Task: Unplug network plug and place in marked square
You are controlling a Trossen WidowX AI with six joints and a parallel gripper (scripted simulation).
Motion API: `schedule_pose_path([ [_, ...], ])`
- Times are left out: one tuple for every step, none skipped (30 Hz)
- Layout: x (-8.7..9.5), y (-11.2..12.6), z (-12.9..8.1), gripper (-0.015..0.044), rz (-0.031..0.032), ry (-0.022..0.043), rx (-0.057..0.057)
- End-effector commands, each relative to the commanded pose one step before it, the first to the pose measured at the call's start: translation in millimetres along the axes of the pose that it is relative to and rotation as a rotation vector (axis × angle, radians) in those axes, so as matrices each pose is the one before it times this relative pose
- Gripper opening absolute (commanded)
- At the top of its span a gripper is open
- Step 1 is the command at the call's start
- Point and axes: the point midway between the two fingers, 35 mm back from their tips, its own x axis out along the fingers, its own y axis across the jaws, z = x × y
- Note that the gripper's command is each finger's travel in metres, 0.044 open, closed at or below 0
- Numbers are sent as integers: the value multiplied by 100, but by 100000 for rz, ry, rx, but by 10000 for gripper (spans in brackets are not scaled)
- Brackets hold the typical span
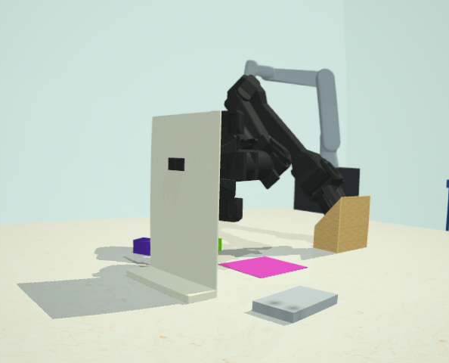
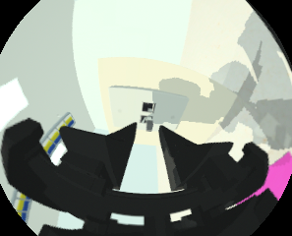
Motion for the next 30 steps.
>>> schedule_pose_path([
  [808, -28, 104, 156, 172, 485, -587],
  [141, -1, 45, 156, 7, -7, -2],
  [118, -1, 38, 156, 6, -5, -2],
  [70, -1, 23, 156, 3, -3, -1],
  [23, 0, 8, 156, 1, -1, 0],
  [0, 0, 0, 130, 0, 0, 0],
  [0, 0, 0, 104, 0, 0, 0],
  [0, 0, 0, 97, 0, 0, 0],
  [0, 0, 0, 90, 0, 0, 0],
  [0, 0, 0, 84, 0, 0, 0],
  [0, 0, 0, 77, 0, 0, 0],
  [0, 0, 0, 70, 0, 0, 0],
  [0, 0, 0, 64, 0, 0, 0],
  [0, 0, 0, 57, 0, 0, 0],
  [0, 0, 0, 50, 0, 0, 0],
  [0, 0, 0, 44, 0, 0, 0],
  [0, 0, 0, 37, 0, 0, 0],
  [0, 0, 0, 30, 0, 0, 0],
  [0, 0, 0, 24, 0, 0, 0],
  [0, 0, 0, 17, 0, 0, 0],
  [0, 0, 0, 10, 0, 0, 0],
  [0, 0, 0, 4, 0, 0, 0],
  [0, 0, 0, 0, 0, 0, 0],
  [-9, 0, -2, 0, 0, 0, 0],
  [-28, 0, -5, 0, -1, 1, 0],
  [-38, -1, -7, 0, -2, 2, 0],
  [-56, -1, -11, 0, -3, 2, 0],
  [-59, -1, -11, 0, -3, 3, 1],
  [-59, -1, -11, 0, -3, 3, 1],
  [-55, -1, -12, 0, -3, 2, 1],
])
